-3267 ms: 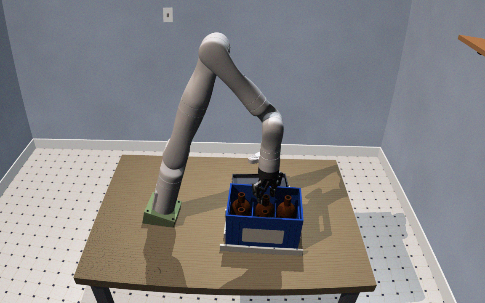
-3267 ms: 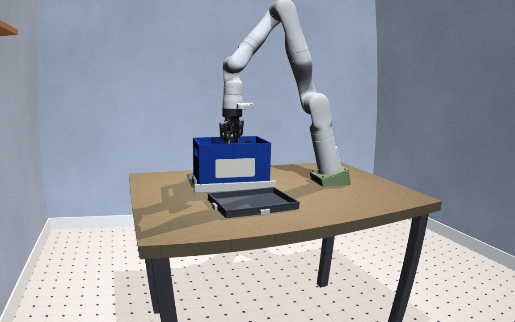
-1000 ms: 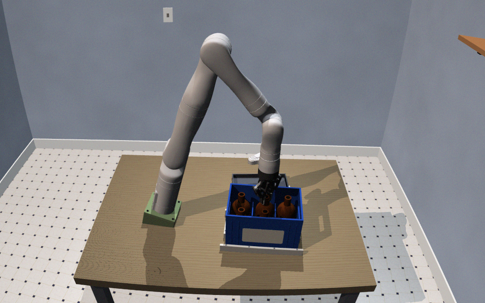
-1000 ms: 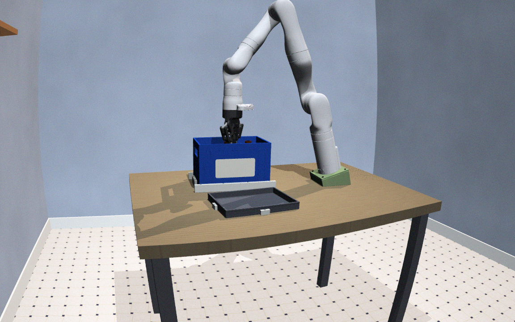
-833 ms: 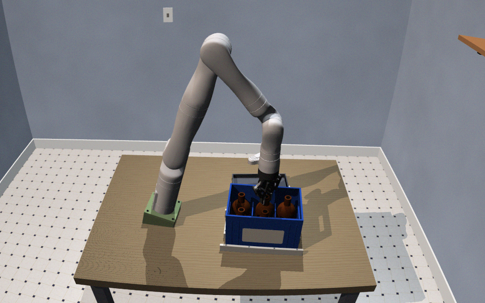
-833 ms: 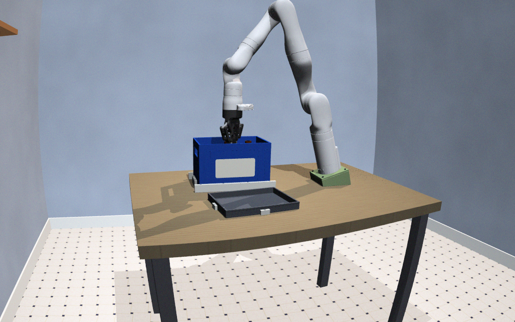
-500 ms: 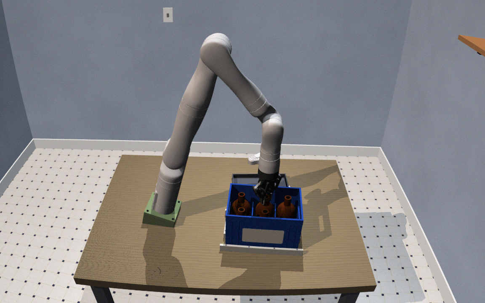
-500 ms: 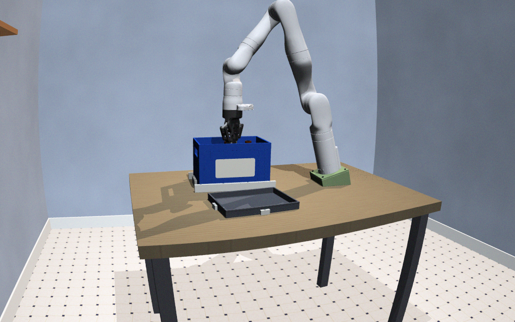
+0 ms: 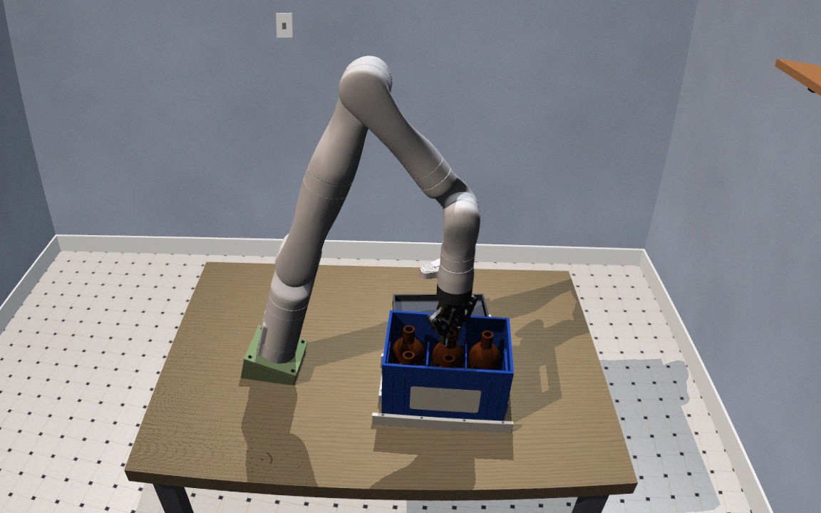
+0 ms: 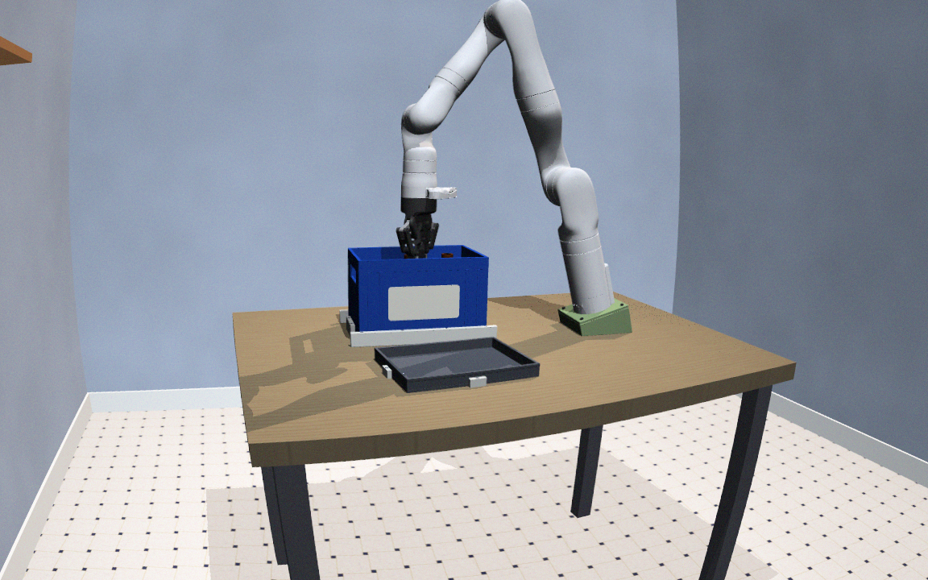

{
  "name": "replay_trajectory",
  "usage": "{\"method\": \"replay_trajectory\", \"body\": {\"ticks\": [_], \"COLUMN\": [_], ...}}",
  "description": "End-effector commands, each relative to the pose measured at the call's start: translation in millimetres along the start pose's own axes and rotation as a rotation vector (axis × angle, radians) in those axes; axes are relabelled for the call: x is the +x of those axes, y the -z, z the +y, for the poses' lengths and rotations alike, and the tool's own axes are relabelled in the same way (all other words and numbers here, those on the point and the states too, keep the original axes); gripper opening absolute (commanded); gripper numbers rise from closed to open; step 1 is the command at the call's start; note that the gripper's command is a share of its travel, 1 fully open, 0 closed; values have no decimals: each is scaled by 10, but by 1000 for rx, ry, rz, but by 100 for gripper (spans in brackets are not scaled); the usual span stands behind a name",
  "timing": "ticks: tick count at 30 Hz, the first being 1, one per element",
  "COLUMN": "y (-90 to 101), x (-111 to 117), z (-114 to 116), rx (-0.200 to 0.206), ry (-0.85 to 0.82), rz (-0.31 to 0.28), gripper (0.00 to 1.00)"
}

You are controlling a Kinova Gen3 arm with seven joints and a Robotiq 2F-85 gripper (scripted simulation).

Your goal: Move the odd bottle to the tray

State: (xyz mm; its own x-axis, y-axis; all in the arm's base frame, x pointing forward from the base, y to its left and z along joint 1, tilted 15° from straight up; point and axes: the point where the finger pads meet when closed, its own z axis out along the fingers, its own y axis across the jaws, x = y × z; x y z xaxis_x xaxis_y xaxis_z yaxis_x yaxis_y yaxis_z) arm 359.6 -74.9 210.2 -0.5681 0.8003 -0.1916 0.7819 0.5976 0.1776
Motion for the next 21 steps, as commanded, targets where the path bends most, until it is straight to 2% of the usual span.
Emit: {"method": "replay_trajectory", "body": {"ticks": [1,19,20,21], "y": [-2,-2,-2,-2], "x": [0,0,0,0], "z": [1,1,1,1], "rx": [0,0,0,0], "ry": [0,0,0,0], "rz": [0,0,0,0], "gripper": [0,0,64,64]}}
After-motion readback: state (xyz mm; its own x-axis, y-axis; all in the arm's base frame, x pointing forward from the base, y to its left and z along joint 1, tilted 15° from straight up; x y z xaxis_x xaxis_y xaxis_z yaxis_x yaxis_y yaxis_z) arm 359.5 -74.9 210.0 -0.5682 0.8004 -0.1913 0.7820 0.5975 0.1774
